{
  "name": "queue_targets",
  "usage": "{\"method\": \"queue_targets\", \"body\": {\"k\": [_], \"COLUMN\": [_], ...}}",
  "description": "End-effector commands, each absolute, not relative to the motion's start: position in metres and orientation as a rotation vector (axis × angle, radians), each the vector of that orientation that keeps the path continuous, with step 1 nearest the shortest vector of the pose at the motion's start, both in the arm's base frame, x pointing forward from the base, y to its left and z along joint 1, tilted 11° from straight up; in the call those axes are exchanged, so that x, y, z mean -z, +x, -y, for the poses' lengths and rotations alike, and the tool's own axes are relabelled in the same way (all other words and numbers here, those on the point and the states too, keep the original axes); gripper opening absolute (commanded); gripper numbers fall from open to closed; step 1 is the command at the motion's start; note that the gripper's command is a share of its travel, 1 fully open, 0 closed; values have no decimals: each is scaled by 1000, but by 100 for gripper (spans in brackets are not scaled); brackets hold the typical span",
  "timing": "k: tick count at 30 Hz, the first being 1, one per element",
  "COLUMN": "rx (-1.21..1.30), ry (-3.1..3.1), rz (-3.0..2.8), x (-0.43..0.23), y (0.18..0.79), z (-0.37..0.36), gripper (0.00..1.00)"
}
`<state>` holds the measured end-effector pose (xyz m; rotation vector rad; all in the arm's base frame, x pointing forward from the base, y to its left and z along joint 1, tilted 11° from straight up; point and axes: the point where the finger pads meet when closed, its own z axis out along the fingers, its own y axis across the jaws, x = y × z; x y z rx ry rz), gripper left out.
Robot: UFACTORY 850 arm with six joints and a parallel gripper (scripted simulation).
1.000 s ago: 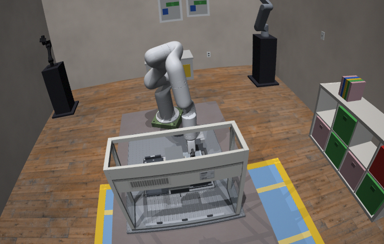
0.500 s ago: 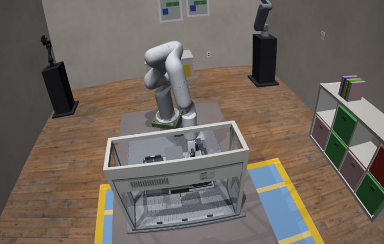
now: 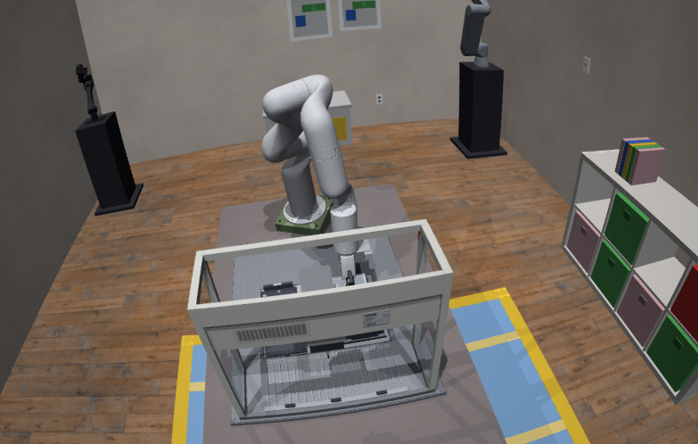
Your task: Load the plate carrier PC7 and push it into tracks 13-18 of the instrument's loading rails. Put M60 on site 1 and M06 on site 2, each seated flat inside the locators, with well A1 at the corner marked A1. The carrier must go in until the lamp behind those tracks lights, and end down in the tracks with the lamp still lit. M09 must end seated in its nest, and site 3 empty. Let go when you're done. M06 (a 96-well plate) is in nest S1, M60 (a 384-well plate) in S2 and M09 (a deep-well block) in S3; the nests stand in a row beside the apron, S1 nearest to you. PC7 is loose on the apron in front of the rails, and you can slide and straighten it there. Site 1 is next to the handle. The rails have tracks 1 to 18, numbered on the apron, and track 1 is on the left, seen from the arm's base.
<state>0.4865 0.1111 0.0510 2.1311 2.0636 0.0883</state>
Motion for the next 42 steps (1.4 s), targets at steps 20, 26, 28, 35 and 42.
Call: {"method": "queue_targets", "body": {"k": [20, 26, 28, 35, 42], "rx": [-90, -90, -90, -90, -90], "ry": [2131, 2131, 2131, 2131, 2131], "rz": [-2063, -2063, -2063, -2063, -2063], "x": [-51, -54, -55, -60, -63], "y": [487, 487, 486, 486, 485], "z": [-111, -112, -112, -112, -112], "gripper": [0, 0, 0, 0, 0]}}
